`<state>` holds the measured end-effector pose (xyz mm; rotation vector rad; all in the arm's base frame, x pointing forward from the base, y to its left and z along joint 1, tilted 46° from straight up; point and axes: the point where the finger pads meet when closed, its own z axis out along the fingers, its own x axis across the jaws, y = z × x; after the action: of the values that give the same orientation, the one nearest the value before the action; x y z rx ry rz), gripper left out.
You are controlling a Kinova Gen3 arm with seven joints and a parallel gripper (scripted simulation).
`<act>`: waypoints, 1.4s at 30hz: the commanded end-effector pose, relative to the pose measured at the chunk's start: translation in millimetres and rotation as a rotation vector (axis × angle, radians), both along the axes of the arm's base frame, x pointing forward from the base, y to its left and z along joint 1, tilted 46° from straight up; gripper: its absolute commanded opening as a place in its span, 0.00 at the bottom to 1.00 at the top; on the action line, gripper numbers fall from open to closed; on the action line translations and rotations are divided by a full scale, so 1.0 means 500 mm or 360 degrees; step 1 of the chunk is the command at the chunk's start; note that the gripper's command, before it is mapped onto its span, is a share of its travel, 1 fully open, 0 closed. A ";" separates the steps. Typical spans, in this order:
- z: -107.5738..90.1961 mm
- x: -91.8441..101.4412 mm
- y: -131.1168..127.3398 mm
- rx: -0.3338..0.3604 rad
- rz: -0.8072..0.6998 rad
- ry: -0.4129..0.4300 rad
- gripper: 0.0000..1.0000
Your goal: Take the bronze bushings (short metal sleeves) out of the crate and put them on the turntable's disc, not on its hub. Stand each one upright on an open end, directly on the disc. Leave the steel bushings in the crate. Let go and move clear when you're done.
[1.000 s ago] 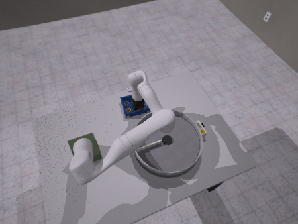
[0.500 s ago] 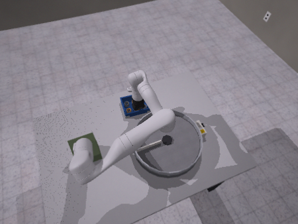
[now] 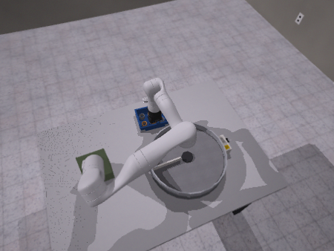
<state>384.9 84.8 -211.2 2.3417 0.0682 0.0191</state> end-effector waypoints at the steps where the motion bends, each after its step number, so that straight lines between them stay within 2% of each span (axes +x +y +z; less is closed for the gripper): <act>1: 0.014 0.005 0.016 0.0002 0.0004 -0.0007 0.00; 15: 0.102 -0.001 0.108 0.0004 0.0003 -0.0008 0.00; 24: 0.135 -0.003 0.142 0.0004 0.0003 -0.0008 0.00; 42: 0.145 -0.005 0.151 0.0003 0.0006 -0.0005 0.00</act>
<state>382.4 156.8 -141.8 2.3423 0.0653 0.0248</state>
